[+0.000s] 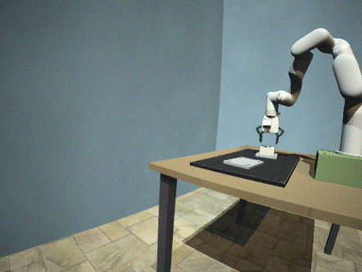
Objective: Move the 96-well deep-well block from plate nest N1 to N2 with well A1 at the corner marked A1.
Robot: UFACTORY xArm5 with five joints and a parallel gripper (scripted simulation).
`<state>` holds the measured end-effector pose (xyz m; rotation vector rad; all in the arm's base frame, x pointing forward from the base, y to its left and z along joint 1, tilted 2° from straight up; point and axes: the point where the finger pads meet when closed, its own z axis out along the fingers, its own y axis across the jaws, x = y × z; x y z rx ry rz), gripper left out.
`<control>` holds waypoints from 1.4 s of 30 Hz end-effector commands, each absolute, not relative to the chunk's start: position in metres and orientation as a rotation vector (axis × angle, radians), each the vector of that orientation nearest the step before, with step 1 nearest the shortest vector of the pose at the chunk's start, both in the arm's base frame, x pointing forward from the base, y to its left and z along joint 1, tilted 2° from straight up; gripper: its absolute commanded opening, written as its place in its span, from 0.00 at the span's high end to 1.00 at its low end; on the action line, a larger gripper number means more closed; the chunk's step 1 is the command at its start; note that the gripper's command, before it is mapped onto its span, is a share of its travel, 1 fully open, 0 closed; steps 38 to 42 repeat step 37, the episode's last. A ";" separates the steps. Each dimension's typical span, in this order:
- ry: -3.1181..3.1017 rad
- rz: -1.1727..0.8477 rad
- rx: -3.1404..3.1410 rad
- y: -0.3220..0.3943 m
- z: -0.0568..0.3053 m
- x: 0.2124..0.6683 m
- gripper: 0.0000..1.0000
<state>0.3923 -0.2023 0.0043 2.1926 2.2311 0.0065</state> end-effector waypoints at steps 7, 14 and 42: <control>2.229 0.008 2.190 -0.202 0.027 0.393 0.00; 2.229 0.008 2.190 -0.202 0.046 0.393 0.00; 2.229 0.008 2.190 -0.202 0.049 0.393 0.00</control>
